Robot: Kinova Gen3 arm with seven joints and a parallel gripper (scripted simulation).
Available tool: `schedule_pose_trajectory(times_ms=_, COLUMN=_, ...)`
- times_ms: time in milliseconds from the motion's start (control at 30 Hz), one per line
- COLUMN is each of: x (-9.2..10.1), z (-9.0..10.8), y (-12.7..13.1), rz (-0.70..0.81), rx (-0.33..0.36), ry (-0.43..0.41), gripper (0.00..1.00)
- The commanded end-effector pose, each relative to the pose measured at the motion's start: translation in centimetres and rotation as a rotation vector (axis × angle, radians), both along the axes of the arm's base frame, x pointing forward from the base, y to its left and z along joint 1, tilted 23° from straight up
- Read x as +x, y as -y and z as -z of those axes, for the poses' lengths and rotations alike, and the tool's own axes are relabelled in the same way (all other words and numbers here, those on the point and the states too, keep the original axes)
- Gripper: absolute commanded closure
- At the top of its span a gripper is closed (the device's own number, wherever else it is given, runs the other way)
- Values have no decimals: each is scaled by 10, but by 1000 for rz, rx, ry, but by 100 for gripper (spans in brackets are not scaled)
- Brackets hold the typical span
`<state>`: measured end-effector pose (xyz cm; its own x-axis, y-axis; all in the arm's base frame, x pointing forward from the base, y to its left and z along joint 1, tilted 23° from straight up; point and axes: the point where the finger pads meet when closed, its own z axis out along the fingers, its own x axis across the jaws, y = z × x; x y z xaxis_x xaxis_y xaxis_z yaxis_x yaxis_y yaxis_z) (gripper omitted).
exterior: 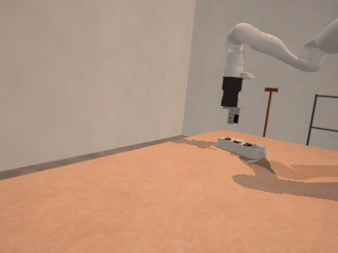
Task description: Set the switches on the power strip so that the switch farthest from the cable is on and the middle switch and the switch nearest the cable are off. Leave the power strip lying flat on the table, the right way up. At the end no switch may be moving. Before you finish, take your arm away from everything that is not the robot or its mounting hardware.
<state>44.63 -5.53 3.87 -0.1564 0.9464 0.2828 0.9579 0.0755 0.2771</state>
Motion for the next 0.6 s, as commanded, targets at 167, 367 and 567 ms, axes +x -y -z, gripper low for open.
schedule_pose_trajectory(times_ms=167, x=7, z=6, y=0, rz=123, rx=31, ry=-45, gripper=0)
schedule_pose_trajectory(times_ms=367, x=11, z=9, y=1, rz=216, rx=52, ry=-77, gripper=0)
schedule_pose_trajectory(times_ms=567, x=14, z=11, y=1, rz=257, rx=62, ry=-91, gripper=0)
